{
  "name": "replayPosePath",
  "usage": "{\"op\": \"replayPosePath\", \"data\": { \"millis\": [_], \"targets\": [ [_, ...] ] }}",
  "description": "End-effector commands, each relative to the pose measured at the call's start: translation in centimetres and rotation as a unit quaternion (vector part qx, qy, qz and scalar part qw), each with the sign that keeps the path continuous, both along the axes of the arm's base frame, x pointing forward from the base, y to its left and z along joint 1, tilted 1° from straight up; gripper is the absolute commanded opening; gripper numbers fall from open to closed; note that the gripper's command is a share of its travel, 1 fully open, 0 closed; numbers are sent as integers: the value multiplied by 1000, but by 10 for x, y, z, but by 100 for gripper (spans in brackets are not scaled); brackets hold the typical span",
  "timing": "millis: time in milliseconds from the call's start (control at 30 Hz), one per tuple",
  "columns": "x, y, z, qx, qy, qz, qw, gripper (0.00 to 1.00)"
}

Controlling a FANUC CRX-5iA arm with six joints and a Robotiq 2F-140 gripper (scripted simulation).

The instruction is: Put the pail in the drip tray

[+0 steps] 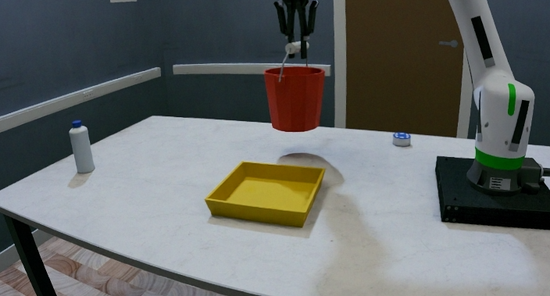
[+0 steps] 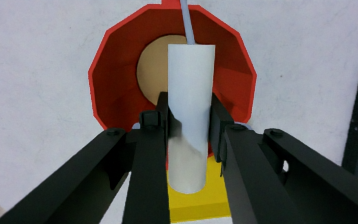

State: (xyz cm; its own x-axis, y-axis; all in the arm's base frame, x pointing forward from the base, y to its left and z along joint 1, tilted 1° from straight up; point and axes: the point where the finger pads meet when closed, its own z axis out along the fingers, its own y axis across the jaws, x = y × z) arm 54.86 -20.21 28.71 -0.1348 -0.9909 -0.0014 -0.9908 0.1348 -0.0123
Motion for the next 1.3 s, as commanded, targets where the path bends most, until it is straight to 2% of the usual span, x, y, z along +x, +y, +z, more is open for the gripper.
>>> {"op": "replayPosePath", "data": {
  "millis": [0, 567, 1267],
  "targets": [
    [0, 0, 1, -1, -1, 0, 1000, 10],
    [0, 10, 1, -1, -1, 0, 1000, 10],
    [-2, 40, 1, -1, -1, 0, 1000, 10]
  ]
}}
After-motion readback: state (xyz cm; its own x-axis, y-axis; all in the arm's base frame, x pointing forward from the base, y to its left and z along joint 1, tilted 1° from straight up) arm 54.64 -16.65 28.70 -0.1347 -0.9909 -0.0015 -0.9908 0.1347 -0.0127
